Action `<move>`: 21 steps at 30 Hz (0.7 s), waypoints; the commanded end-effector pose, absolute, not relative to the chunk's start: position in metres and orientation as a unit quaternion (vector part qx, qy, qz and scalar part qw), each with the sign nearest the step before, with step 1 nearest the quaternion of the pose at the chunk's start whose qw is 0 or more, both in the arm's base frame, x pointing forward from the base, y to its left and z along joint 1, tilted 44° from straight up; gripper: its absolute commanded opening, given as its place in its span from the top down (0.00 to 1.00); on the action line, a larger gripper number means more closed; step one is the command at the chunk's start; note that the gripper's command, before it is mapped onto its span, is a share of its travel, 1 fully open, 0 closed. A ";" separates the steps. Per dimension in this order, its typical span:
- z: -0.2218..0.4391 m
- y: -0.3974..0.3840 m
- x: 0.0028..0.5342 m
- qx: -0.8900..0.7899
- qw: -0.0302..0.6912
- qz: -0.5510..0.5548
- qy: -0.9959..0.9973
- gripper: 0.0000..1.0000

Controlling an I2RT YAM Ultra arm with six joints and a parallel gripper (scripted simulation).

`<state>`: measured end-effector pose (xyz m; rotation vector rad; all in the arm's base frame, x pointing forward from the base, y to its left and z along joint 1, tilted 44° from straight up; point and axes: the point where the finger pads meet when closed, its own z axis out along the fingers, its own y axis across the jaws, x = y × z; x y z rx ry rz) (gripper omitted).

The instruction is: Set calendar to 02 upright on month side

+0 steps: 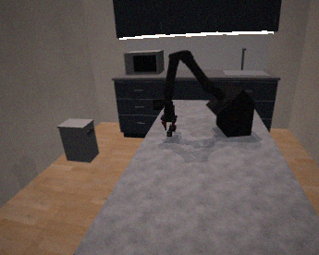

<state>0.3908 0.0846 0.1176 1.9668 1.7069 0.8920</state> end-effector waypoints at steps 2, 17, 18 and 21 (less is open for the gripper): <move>0.121 0.084 0.392 0.700 0.196 0.321 0.607 0.53; 0.117 0.085 0.396 0.700 0.196 0.321 0.607 0.53; 0.115 0.085 0.397 0.700 0.196 0.321 0.607 0.53; 0.112 0.086 0.401 0.700 0.196 0.321 0.607 0.53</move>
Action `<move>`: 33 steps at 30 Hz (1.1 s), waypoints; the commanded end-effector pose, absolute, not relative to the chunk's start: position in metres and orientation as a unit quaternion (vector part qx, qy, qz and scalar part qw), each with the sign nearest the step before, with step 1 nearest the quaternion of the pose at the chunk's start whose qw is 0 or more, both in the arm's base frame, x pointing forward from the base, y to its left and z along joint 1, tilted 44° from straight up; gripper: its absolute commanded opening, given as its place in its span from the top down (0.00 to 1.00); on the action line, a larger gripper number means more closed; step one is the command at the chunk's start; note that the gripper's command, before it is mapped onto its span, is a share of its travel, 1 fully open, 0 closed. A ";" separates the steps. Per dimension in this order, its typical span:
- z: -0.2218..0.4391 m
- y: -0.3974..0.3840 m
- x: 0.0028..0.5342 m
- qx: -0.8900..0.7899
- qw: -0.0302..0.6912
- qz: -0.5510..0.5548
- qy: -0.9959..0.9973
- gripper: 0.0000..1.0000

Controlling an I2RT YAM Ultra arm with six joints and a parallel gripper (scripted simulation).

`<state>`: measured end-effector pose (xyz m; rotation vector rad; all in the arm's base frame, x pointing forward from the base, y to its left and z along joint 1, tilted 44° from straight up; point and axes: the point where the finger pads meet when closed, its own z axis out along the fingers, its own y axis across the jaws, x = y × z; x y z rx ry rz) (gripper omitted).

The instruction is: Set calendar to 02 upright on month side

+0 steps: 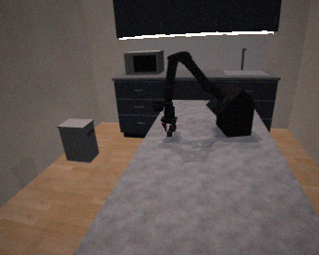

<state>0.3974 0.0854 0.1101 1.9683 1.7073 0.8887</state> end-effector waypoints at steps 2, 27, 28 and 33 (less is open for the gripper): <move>0.109 0.086 0.403 0.700 0.196 0.321 0.607 0.53; 0.100 0.088 0.412 0.700 0.196 0.321 0.607 0.53; 0.100 0.088 0.412 0.700 0.196 0.321 0.607 0.53; 0.100 0.088 0.412 0.700 0.196 0.321 0.607 0.53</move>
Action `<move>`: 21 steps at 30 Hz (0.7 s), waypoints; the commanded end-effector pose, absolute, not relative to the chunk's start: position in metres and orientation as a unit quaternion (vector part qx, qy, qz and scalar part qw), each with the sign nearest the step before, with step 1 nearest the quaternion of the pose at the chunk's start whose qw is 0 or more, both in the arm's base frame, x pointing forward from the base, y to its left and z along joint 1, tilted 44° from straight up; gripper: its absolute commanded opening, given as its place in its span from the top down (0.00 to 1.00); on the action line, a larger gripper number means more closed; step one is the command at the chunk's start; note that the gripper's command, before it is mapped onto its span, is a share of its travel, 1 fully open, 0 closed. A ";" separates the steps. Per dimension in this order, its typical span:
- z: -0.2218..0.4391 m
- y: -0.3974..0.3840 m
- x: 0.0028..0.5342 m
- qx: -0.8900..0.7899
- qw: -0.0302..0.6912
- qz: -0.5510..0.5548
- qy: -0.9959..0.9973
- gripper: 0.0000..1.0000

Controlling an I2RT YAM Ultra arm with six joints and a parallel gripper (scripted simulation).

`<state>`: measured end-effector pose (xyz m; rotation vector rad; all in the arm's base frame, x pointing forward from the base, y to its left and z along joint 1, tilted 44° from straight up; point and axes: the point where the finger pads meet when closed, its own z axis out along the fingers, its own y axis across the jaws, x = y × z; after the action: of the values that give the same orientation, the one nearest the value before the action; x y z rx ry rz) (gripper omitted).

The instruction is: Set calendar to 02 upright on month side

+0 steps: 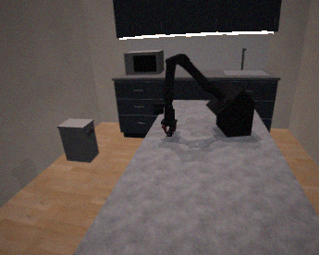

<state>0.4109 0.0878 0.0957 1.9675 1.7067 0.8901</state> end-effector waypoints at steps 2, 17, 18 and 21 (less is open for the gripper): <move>0.100 0.088 0.412 0.700 0.196 0.321 0.607 0.53; 0.100 0.088 0.412 0.700 0.196 0.321 0.607 0.53; 0.100 0.088 0.412 0.700 0.196 0.321 0.607 0.53; 0.100 0.088 0.412 0.700 0.196 0.321 0.607 0.73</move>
<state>0.4109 0.0878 0.0957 1.9674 1.7067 0.8901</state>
